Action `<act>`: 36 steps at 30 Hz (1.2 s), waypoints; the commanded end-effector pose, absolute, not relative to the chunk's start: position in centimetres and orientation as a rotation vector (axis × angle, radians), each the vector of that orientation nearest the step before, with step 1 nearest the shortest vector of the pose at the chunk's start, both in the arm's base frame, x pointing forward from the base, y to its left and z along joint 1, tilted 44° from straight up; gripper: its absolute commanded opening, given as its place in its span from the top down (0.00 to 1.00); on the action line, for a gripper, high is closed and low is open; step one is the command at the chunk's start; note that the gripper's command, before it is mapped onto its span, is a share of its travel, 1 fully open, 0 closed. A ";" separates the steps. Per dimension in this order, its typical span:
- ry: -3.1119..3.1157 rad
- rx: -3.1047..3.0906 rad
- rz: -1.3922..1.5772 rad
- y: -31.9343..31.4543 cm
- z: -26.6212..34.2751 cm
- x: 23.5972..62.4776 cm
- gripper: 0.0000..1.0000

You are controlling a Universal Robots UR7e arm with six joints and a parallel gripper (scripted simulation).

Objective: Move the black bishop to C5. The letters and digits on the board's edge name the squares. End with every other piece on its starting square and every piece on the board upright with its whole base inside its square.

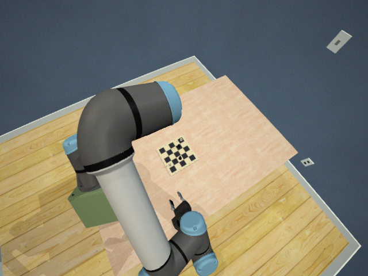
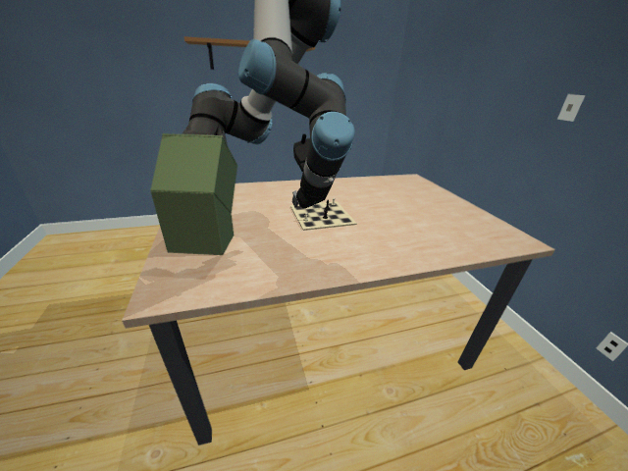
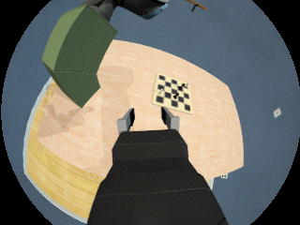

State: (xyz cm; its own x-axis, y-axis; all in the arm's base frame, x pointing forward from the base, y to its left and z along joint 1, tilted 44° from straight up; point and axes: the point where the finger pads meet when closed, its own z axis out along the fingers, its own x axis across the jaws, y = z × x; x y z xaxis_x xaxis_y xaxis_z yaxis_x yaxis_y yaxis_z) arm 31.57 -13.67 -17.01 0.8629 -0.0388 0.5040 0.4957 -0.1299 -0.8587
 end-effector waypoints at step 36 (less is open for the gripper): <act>-0.479 -1.646 -0.468 -12.4 -16.3 31.9 0.00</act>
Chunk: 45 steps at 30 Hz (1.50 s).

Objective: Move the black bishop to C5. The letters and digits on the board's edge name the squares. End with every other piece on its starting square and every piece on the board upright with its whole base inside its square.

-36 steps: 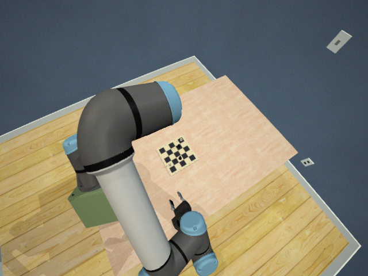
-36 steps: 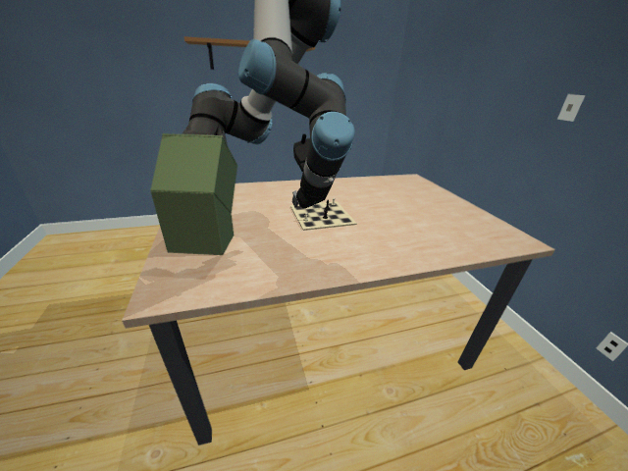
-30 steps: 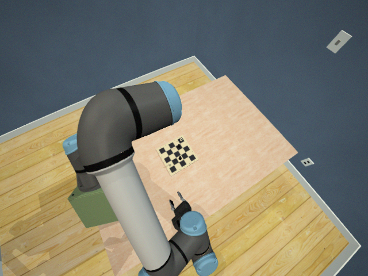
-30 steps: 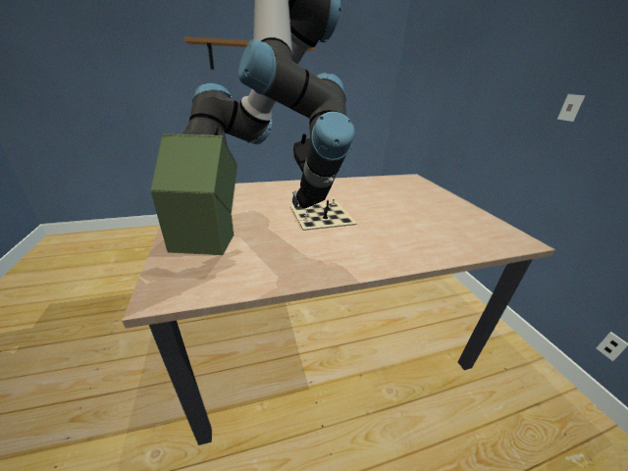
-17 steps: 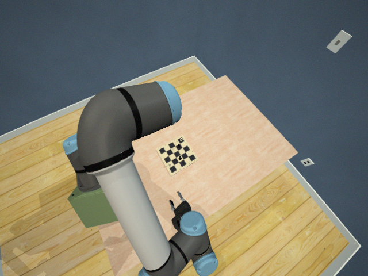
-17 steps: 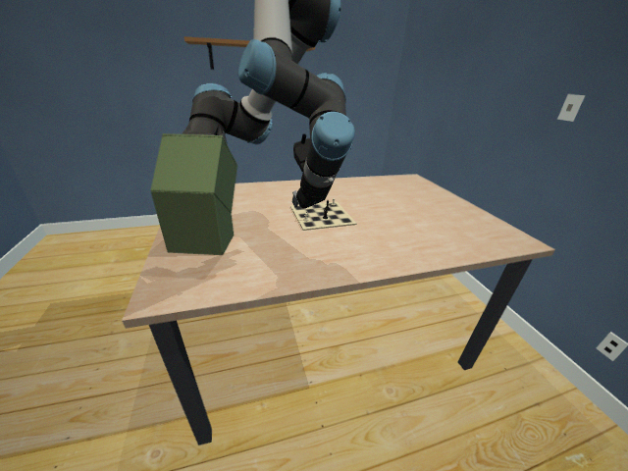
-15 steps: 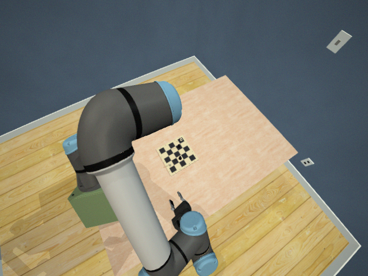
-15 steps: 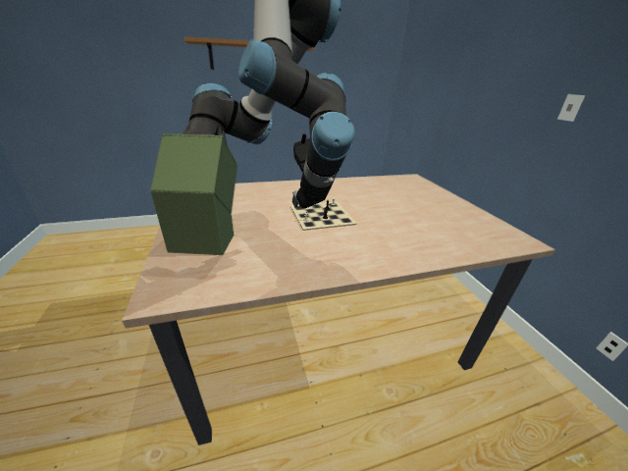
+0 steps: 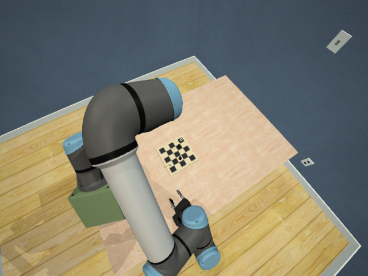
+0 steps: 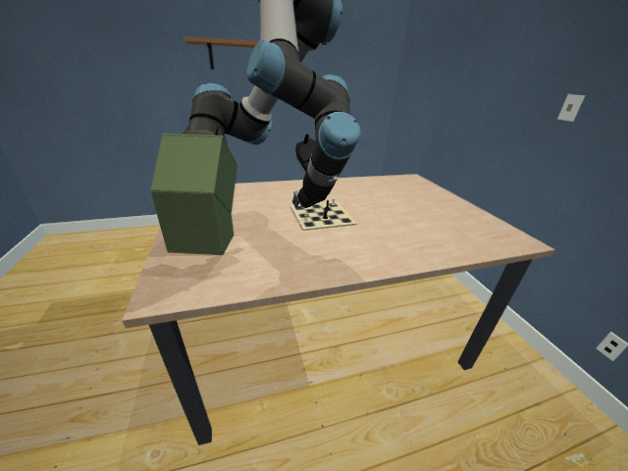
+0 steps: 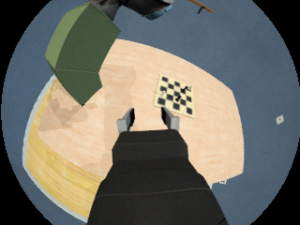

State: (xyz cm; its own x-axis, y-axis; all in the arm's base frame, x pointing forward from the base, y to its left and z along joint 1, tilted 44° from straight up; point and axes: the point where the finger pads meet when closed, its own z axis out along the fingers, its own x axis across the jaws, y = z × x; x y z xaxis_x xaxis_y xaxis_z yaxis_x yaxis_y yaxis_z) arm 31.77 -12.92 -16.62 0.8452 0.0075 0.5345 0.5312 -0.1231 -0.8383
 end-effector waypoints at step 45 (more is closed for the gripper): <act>-2.334 -1.135 -0.181 10.2 -5.2 36.9 0.00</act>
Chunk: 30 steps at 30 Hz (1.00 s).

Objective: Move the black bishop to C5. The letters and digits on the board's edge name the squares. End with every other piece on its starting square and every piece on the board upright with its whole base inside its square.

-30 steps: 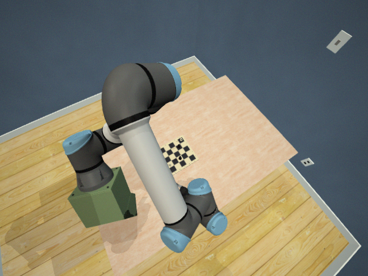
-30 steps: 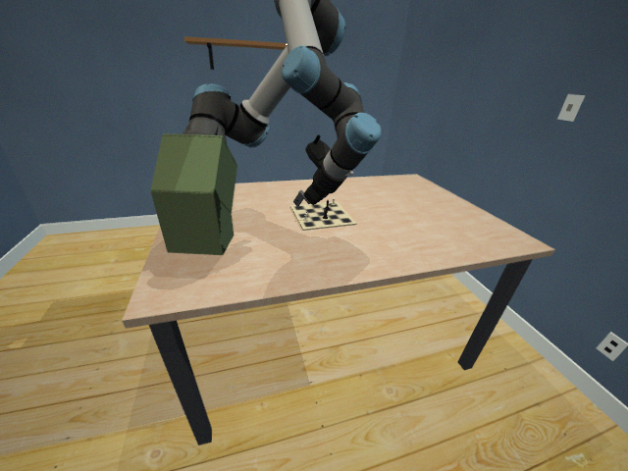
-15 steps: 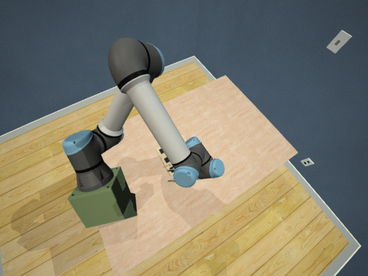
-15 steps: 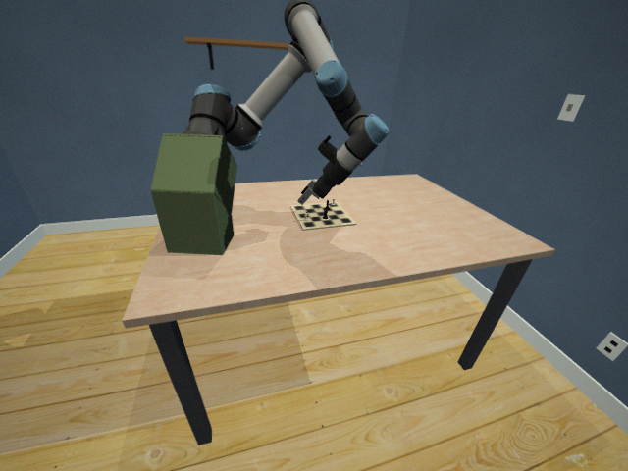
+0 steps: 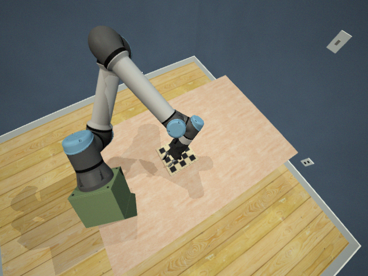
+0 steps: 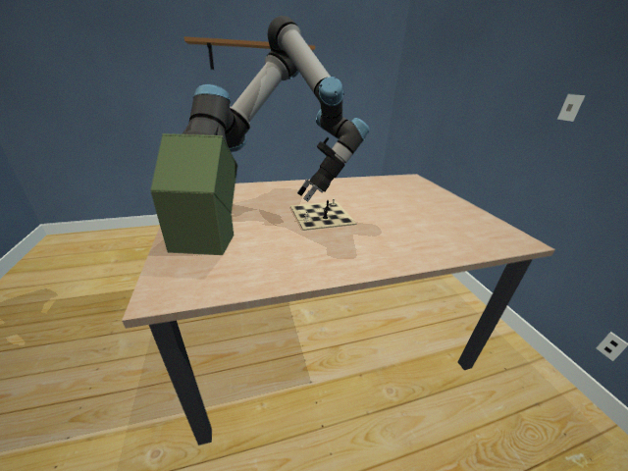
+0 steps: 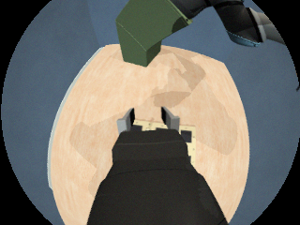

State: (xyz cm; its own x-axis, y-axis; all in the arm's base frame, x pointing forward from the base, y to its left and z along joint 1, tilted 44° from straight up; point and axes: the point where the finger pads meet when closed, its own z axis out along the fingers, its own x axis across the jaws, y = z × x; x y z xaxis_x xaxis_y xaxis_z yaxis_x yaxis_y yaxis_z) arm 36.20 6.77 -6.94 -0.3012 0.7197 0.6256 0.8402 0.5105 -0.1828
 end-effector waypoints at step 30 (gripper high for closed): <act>-3.278 -0.227 0.165 23.1 1.2 39.6 0.00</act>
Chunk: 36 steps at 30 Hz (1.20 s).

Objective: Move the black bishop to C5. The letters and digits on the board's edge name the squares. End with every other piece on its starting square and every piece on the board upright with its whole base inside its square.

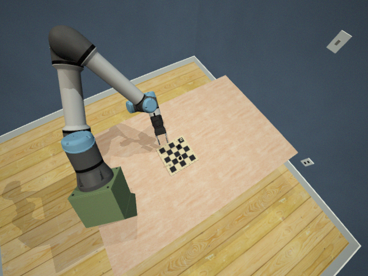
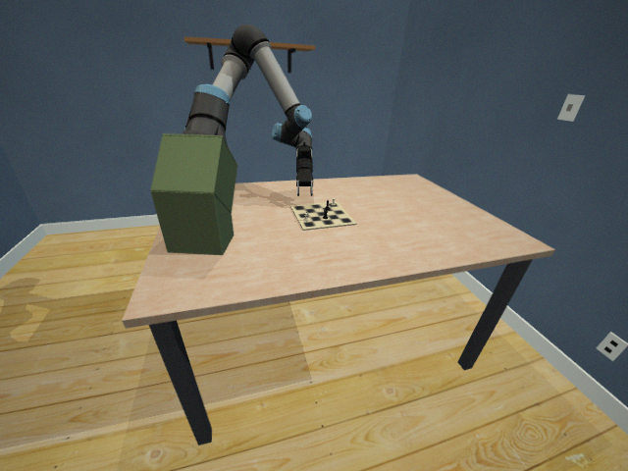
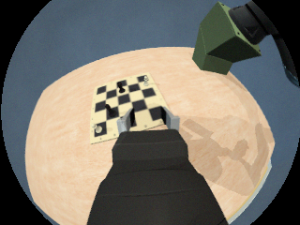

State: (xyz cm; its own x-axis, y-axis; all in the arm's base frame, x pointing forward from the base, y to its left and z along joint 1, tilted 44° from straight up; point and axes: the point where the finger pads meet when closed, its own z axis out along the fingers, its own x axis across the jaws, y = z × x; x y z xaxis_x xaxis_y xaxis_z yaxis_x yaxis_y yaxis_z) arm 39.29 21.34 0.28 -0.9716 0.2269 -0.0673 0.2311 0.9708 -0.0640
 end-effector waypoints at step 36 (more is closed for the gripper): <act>2.866 0.008 -0.203 25.5 2.4 40.1 0.00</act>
